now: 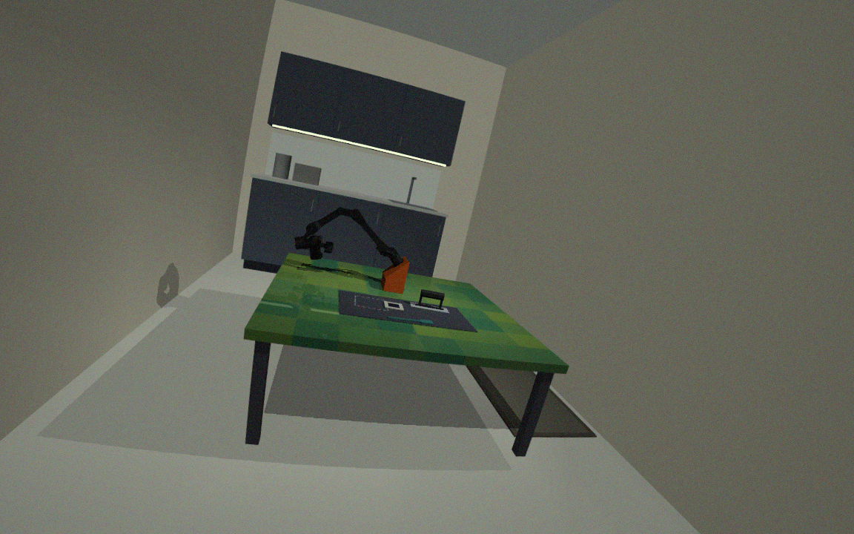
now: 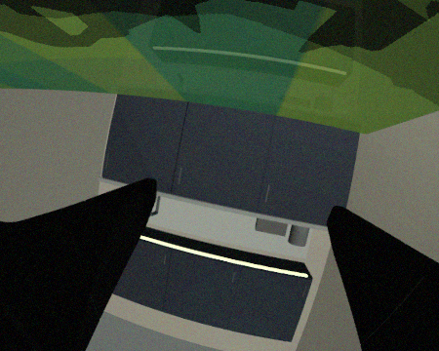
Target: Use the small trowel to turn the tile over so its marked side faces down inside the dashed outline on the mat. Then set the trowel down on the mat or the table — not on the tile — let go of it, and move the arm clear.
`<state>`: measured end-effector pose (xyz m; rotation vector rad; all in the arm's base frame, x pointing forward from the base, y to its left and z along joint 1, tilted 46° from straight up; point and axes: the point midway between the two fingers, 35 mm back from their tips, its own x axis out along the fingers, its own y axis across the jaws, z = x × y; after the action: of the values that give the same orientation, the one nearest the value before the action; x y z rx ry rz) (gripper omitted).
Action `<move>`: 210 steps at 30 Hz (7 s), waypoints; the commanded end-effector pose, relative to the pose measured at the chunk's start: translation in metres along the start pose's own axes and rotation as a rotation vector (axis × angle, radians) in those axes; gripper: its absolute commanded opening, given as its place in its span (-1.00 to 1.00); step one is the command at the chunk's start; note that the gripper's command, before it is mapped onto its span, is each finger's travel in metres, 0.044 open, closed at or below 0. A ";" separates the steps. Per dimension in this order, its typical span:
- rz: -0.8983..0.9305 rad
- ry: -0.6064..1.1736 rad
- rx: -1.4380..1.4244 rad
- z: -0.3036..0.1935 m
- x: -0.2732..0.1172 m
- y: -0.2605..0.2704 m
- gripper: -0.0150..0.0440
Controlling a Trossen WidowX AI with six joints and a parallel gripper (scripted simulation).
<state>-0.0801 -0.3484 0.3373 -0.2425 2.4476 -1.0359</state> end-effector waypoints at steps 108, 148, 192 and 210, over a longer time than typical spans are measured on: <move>-0.222 -0.524 -0.254 0.173 -0.171 0.052 0.42; -0.712 -0.989 -1.174 0.180 -0.390 0.569 0.42; -0.917 -0.934 -1.391 0.171 -0.318 0.676 0.42; -0.917 -0.934 -1.391 0.171 -0.318 0.676 0.08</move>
<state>0.2928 0.1244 -0.1367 -1.8319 1.6312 0.6890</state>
